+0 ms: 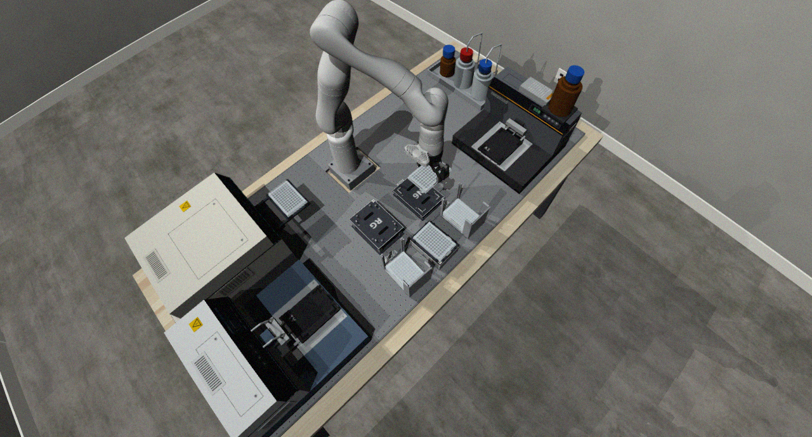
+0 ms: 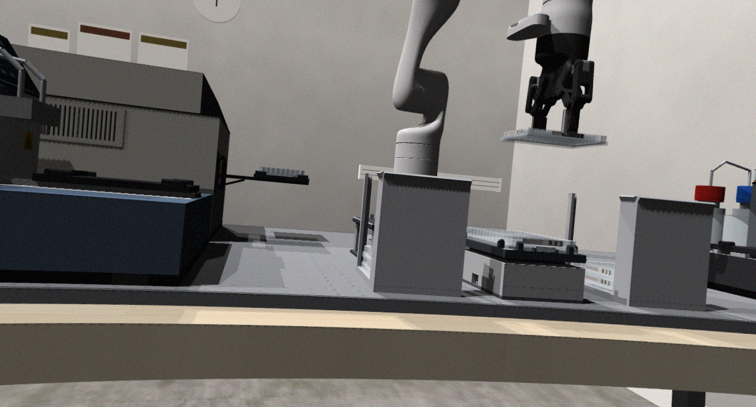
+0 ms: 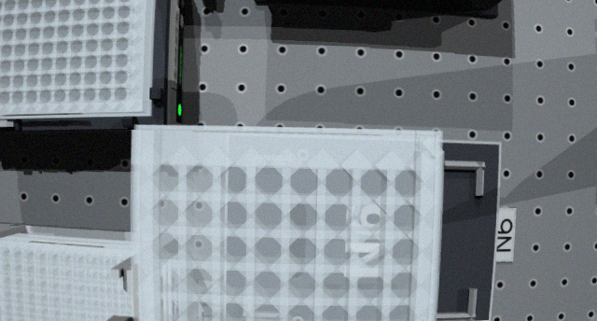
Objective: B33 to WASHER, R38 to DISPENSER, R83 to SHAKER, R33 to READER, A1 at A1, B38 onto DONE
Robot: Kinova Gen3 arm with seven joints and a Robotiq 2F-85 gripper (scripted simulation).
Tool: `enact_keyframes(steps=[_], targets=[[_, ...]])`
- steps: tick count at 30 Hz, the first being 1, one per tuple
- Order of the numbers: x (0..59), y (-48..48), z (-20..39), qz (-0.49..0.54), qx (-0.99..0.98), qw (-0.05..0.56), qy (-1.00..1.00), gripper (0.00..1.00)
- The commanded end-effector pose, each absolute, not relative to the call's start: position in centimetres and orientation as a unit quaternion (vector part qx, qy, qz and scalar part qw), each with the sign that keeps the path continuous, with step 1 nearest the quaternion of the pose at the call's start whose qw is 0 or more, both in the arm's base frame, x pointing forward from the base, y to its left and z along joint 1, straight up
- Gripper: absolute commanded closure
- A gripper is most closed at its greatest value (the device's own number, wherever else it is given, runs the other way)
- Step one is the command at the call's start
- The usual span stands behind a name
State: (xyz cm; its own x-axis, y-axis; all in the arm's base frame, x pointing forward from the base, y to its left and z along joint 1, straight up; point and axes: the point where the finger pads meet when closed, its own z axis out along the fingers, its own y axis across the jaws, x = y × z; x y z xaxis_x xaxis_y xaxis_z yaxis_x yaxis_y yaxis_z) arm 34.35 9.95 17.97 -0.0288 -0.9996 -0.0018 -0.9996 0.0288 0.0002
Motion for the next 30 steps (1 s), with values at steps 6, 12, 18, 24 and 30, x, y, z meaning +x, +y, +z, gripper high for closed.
enact_keyframes(steps=[6,12,18,24,30], targets=[[34.7,12.5,18.0,0.0,-0.697,0.001,0.717,0.06],[34.8,14.3,18.0,0.0,-0.697,0.001,0.717,0.06],[34.9,15.6,18.0,0.0,-0.697,0.001,0.717,0.06],[35.1,17.6,18.0,0.0,-0.697,0.001,0.717,0.06],[35.3,19.3,18.0,0.0,-0.697,0.001,0.717,0.06]])
